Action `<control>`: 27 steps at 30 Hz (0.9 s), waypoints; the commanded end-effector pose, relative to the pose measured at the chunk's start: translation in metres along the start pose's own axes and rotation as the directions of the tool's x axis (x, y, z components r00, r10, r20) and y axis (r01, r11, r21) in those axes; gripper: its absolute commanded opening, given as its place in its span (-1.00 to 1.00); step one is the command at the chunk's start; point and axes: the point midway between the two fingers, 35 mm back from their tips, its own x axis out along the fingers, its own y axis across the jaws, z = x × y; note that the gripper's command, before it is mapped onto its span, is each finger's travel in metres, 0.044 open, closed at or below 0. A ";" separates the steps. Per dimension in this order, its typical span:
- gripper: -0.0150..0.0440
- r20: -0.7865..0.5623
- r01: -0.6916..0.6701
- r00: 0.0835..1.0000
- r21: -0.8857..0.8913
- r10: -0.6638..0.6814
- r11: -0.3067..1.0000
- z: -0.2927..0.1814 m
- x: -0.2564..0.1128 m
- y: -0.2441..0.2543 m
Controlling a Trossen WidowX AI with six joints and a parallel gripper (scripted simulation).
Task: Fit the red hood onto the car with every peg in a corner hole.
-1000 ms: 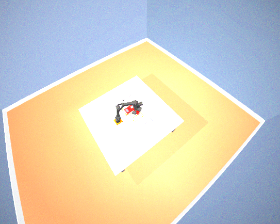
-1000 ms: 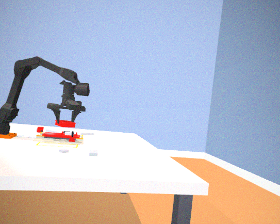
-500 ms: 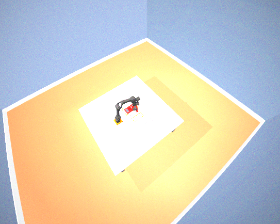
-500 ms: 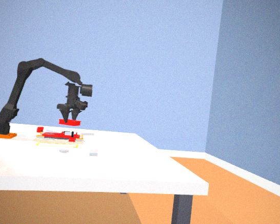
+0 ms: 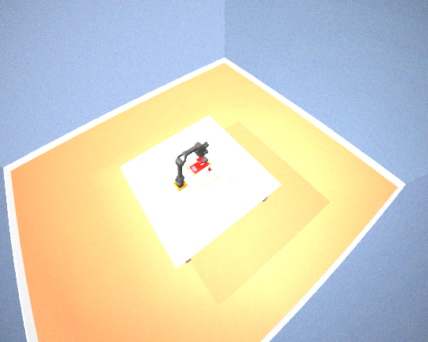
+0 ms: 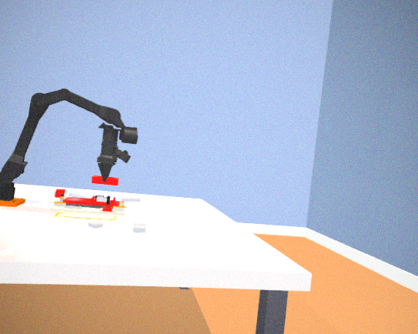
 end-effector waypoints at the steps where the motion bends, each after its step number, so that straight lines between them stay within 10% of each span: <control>1: -0.49 0.006 0.005 1.000 -0.028 -0.004 1.000 0.001 -0.002 0.002; 27: -0.49 0.007 0.006 1.000 -0.030 -0.006 1.000 0.001 0.047 0.004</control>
